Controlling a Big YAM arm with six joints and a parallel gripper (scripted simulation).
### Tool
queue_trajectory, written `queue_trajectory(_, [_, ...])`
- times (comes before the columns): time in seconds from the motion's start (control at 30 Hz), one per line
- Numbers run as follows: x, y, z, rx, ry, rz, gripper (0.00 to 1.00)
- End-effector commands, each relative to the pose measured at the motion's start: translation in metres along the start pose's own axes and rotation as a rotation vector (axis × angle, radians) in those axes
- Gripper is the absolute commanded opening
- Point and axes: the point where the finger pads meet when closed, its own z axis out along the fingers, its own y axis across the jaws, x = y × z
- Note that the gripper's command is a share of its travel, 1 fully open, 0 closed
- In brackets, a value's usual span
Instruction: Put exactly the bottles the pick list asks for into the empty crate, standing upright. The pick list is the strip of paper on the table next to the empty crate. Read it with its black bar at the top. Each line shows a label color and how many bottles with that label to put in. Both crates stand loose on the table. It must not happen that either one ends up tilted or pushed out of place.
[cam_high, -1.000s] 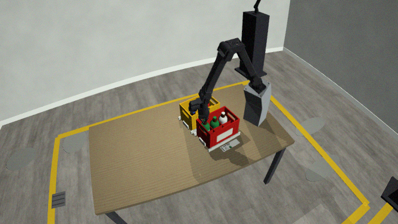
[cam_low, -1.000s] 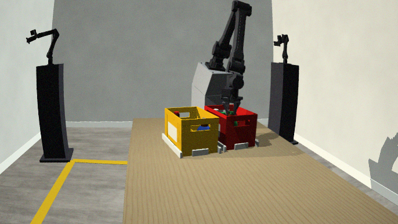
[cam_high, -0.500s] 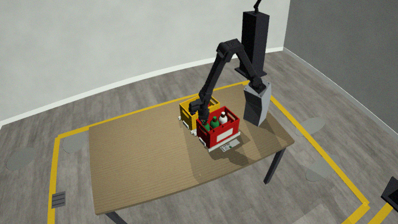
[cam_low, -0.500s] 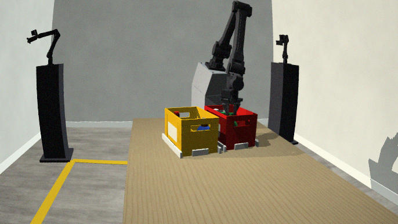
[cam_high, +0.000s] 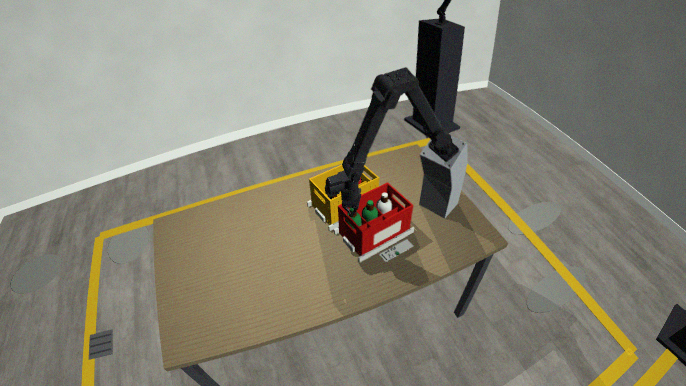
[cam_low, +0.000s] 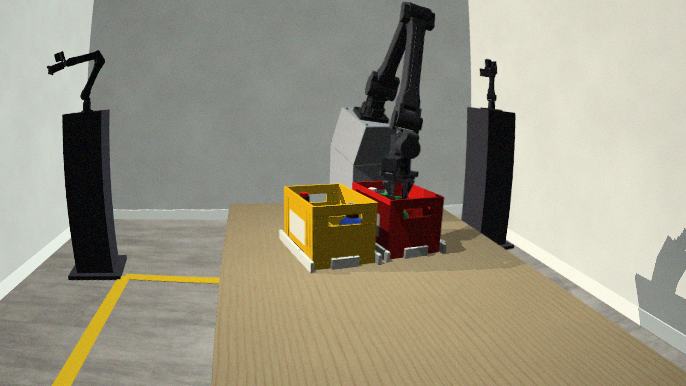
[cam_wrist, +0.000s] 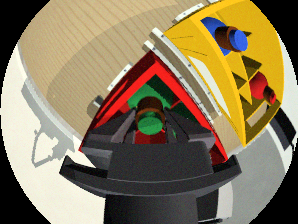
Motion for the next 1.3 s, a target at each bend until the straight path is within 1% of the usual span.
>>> queue_trajectory(0.0, [-0.021, 0.023, -0.01, -0.036, -0.055, -0.018, 0.0])
queue_trajectory(0.07, [-0.021, 0.023, -0.01, -0.036, -0.055, -0.018, 0.0])
queue_trajectory(0.2, [-0.016, 0.017, 0.0, -0.024, -0.037, -0.011, 0.0])
queue_trajectory(0.3, [-0.02, 0.022, -0.005, -0.034, -0.052, -0.016, 0.0])
queue_trajectory(0.4, [-0.015, 0.017, 0.004, -0.023, -0.036, -0.013, 0.0])
queue_trajectory(0.47, [-0.017, 0.018, 0.002, -0.026, -0.041, -0.012, 0.0])
queue_trajectory(0.5, [-0.022, 0.022, -0.005, -0.036, -0.058, -0.016, 0.0])
queue_trajectory(0.53, [-0.023, 0.023, -0.008, -0.038, -0.061, -0.017, 0.0])
queue_trajectory(1.27, [-0.019, 0.019, 0.0, -0.032, -0.05, -0.014, 0.0])
